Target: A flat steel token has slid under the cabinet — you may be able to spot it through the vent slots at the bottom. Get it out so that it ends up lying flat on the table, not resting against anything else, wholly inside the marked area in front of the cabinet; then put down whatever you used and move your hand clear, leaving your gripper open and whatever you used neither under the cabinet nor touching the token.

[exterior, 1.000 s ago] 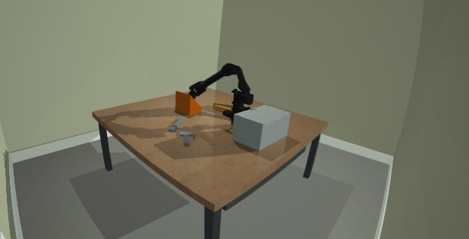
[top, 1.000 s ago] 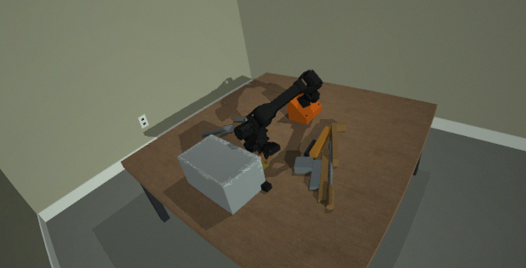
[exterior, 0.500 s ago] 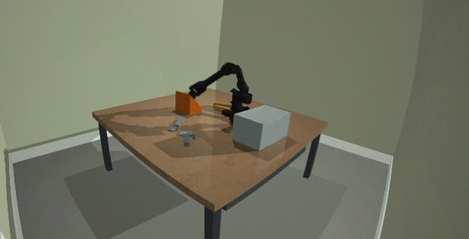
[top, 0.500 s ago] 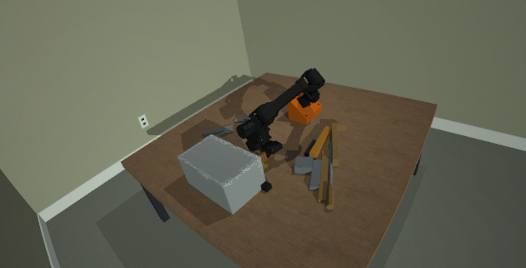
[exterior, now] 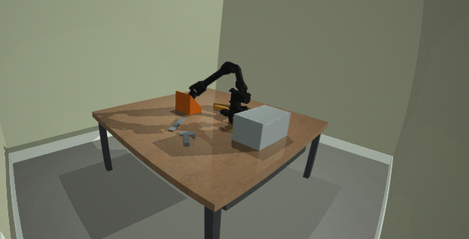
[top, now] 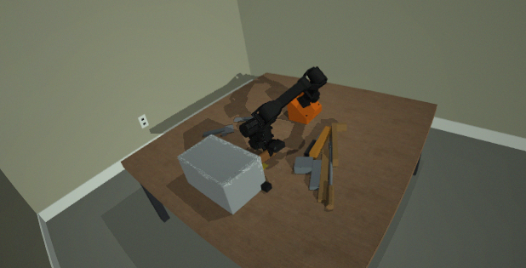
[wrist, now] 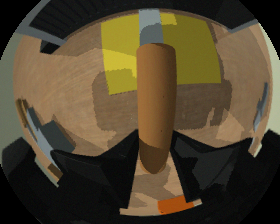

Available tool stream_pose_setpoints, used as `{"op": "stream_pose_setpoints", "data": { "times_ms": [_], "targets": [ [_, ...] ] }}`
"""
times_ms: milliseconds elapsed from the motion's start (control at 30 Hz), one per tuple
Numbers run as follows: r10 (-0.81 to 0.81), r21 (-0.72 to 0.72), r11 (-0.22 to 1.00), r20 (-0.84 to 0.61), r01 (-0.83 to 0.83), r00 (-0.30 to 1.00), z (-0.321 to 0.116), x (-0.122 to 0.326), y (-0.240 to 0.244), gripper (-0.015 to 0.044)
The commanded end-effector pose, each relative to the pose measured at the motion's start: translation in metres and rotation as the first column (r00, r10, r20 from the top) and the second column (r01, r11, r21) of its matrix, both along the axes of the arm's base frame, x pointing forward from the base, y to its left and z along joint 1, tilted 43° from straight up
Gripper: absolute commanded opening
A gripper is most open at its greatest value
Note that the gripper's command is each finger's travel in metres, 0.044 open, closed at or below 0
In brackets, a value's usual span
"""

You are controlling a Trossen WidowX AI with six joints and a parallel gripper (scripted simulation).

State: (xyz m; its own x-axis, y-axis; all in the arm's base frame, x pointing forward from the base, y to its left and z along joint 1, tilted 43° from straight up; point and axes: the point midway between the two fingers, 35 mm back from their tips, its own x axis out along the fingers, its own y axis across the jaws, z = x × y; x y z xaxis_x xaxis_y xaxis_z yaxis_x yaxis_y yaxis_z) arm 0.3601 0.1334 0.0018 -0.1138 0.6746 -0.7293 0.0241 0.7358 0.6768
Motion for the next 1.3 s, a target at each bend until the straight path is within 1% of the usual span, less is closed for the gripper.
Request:
{"op": "stream_pose_setpoints", "data": {
  "times_ms": [0, 1267],
  "targets": [
    [-0.002, -0.001, 1.0, -0.005, 0.002, 1.0, -0.001, -0.005, 0.0, 0.0],
    [-0.002, -0.001, 1.0, -0.007, 0.002, 1.0, 0.004, -0.042, -0.001, 0.0]
  ]
}}
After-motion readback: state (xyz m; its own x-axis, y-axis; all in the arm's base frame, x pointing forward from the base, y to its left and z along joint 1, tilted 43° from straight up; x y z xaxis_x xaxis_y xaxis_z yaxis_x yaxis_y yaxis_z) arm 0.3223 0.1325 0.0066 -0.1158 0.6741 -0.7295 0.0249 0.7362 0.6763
